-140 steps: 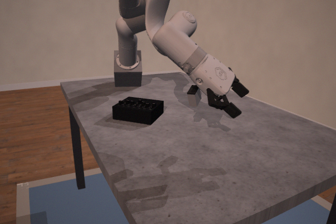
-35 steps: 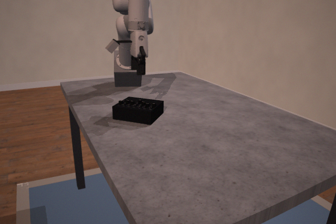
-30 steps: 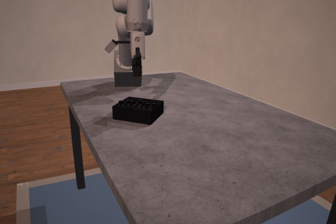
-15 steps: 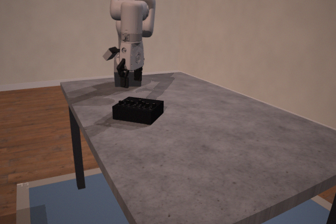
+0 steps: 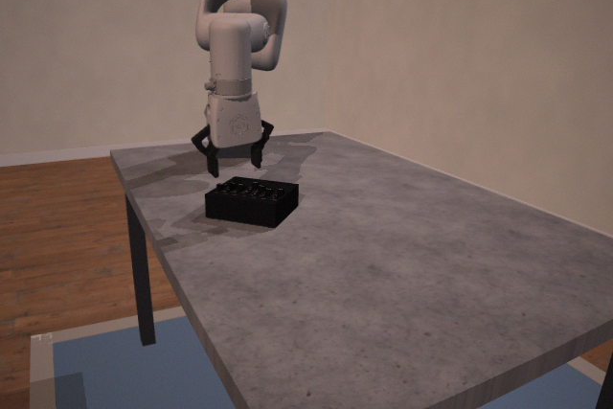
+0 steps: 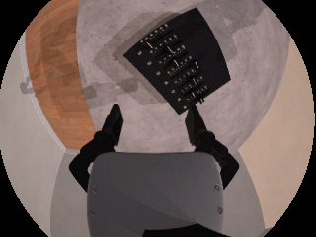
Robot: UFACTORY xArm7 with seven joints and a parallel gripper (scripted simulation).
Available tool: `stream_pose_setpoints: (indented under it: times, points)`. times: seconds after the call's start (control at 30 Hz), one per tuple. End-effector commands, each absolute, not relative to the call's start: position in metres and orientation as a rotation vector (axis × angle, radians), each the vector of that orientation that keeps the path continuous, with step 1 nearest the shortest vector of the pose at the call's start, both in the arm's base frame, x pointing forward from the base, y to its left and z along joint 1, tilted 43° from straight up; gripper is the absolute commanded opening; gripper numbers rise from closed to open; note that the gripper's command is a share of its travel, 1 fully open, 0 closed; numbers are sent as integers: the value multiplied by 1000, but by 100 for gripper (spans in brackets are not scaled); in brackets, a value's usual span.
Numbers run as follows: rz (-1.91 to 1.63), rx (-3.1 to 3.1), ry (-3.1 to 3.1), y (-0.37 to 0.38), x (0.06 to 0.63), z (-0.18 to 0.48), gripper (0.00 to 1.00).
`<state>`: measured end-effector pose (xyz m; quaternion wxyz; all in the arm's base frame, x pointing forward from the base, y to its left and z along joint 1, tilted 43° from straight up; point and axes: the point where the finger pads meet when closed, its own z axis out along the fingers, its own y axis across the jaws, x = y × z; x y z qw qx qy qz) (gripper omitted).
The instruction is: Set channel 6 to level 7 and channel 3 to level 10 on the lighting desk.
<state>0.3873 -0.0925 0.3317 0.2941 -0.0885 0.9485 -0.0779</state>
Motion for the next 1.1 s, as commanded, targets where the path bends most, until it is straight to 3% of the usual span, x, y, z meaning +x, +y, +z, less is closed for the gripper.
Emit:
stream_pose_setpoints:
  times: [0.0, 0.53, 1.07]
  points:
    - [-99, 61, 2560, -94, 390, 333, 100]
    - [220, 874, 2494, -94, 390, 333, 100]
    - [224, 889, 2492, -94, 390, 333, 100]
